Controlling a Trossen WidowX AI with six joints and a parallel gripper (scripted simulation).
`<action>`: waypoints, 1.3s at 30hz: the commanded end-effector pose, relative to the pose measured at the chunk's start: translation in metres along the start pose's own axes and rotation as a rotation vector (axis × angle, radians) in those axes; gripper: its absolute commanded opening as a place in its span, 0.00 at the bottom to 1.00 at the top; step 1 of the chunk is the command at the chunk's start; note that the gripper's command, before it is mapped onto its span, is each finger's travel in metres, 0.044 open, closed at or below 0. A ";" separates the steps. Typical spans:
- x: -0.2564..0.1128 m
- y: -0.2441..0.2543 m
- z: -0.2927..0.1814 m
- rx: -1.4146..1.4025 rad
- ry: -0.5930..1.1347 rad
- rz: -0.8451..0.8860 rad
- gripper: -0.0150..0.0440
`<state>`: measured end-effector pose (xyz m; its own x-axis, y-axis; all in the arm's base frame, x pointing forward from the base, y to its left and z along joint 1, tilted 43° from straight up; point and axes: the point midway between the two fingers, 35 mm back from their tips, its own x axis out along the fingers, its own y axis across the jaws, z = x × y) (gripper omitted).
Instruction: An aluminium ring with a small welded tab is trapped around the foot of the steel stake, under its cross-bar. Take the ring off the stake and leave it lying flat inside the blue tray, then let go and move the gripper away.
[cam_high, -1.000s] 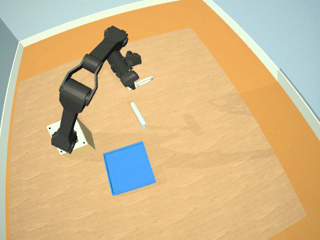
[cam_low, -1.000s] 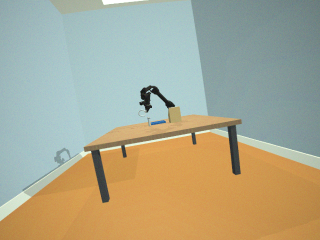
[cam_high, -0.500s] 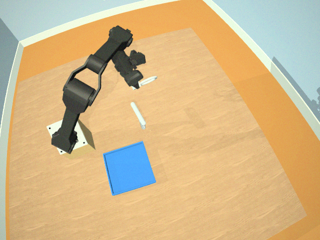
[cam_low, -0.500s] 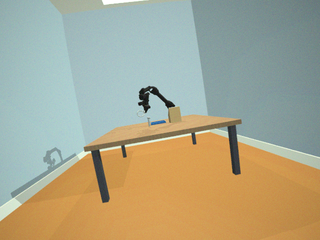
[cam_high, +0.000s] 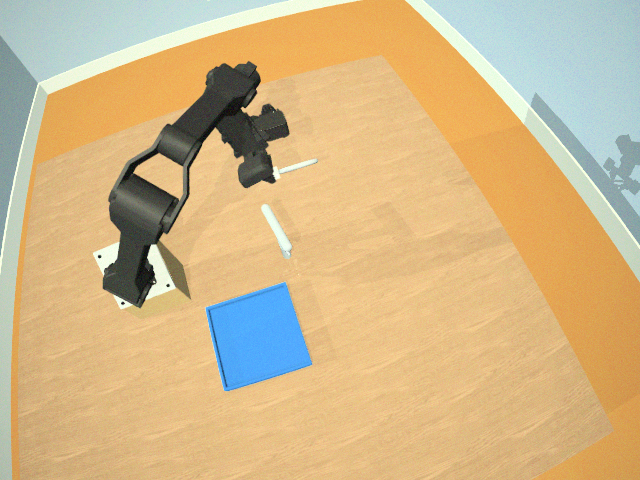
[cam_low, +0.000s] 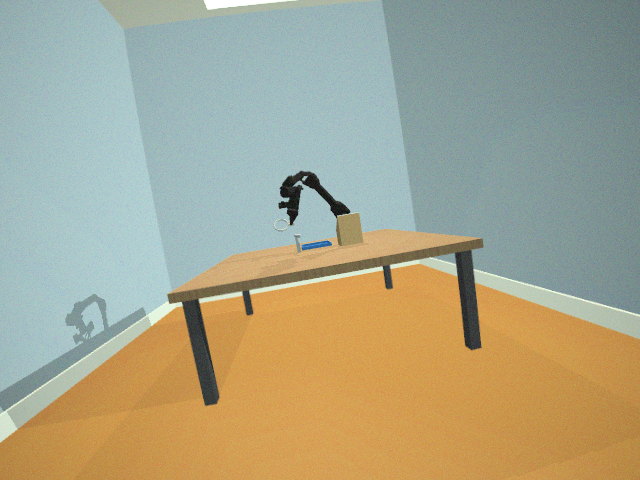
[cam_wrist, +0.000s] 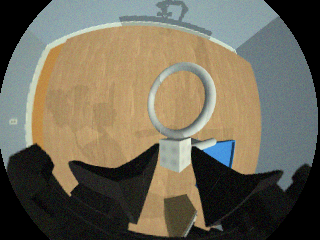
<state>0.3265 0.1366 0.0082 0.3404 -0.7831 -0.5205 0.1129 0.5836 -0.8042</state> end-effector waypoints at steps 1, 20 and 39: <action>0.000 -0.004 -0.002 0.087 -0.026 0.016 0.25; 0.001 -0.022 -0.016 0.476 -0.109 0.115 0.25; 0.004 -0.041 -0.035 0.866 -0.170 0.233 0.25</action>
<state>0.2942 0.1051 0.0271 0.5484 -0.6338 -0.5454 0.6377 0.7389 -0.2175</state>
